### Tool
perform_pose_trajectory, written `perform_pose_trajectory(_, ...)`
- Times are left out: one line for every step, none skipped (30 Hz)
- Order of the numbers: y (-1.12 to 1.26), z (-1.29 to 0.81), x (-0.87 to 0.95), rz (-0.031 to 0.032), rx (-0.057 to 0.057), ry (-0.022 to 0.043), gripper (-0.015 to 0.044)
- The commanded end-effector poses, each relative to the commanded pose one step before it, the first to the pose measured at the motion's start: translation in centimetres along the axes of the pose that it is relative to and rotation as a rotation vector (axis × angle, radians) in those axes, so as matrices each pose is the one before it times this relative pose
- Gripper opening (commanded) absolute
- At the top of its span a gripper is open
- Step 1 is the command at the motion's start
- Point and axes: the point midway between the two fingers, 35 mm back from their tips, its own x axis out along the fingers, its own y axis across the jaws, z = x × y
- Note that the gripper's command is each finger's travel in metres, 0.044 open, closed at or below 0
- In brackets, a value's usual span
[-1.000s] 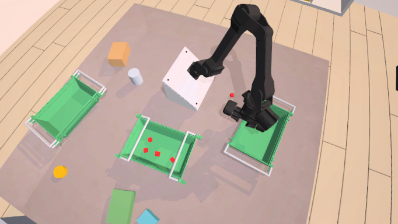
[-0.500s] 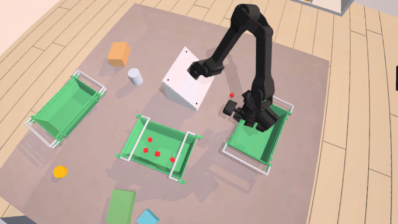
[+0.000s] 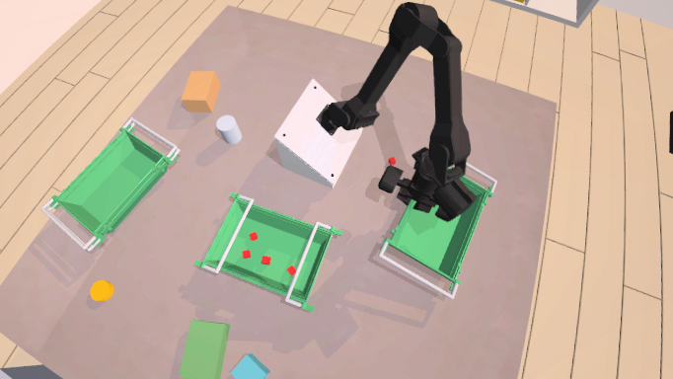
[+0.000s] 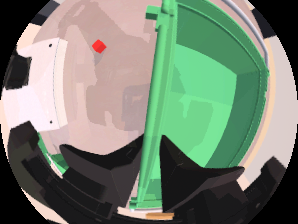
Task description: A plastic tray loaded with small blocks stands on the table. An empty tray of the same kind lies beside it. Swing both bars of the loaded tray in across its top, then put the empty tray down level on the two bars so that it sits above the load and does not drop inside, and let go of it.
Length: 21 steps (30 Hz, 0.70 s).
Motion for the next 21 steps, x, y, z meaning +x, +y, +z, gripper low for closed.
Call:
perform_pose_trajectory(0.179,-0.155,-1.739,0.01138,0.0042,0.00435,0.0000)
perform_pose_trajectory(0.010,0.013,-0.581,0.00009,0.0000,0.00010,0.0000)
perform_pose_trajectory(0.016,0.030,-0.584,-0.00004,0.0000,0.00009,0.0000)
perform_pose_trajectory(0.021,0.047,-0.586,-0.00018,0.0001,0.00009,0.0000)
perform_pose_trajectory(0.026,0.065,-0.588,-0.00031,0.0001,0.00009,0.0000)
perform_pose_trajectory(0.031,0.082,-0.584,-0.00045,0.0002,0.00009,0.0000)
perform_pose_trajectory(0.027,0.077,-0.458,-0.00045,0.0001,0.00008,0.0000)
perform_pose_trajectory(0.018,0.052,-0.278,-0.00031,0.0001,0.00005,0.0000)
perform_pose_trajectory(0.006,0.018,-0.093,-0.00011,0.0000,0.00002,0.0000)
perform_pose_trajectory(0.000,0.000,0.000,0.00000,0.0000,0.00000,0.0000)
perform_pose_trajectory(0.000,0.000,0.000,0.00000,0.0000,0.00000,0.0000)
perform_pose_trajectory(0.000,0.000,0.000,0.00000,0.0000,0.00000,0.0000)
perform_pose_trajectory(0.000,0.000,0.000,0.00000,0.0000,0.00000,0.0000)
perform_pose_trajectory(0.000,0.000,0.000,0.00000,0.0000,0.00000,0.0000)
perform_pose_trajectory(-0.020,-0.017,-0.066,0.00026,-0.0001,0.00004,0.0000)
perform_pose_trajectory(-0.040,-0.034,-0.134,0.00052,-0.0002,0.00007,0.0000)
perform_pose_trajectory(-0.060,-0.050,-0.204,0.00077,-0.0003,0.00010,0.0000)
perform_pose_trajectory(-0.076,-0.062,-0.262,0.00095,-0.0003,0.00012,0.0000)
perform_pose_trajectory(-0.091,-0.073,-0.322,0.00110,-0.0004,0.00012,0.0000)
perform_pose_trajectory(-0.104,-0.080,-0.379,0.00119,-0.0004,0.00012,0.0000)
perform_pose_trajectory(-0.110,-0.081,-0.411,0.00118,-0.0004,0.00010,0.0000)
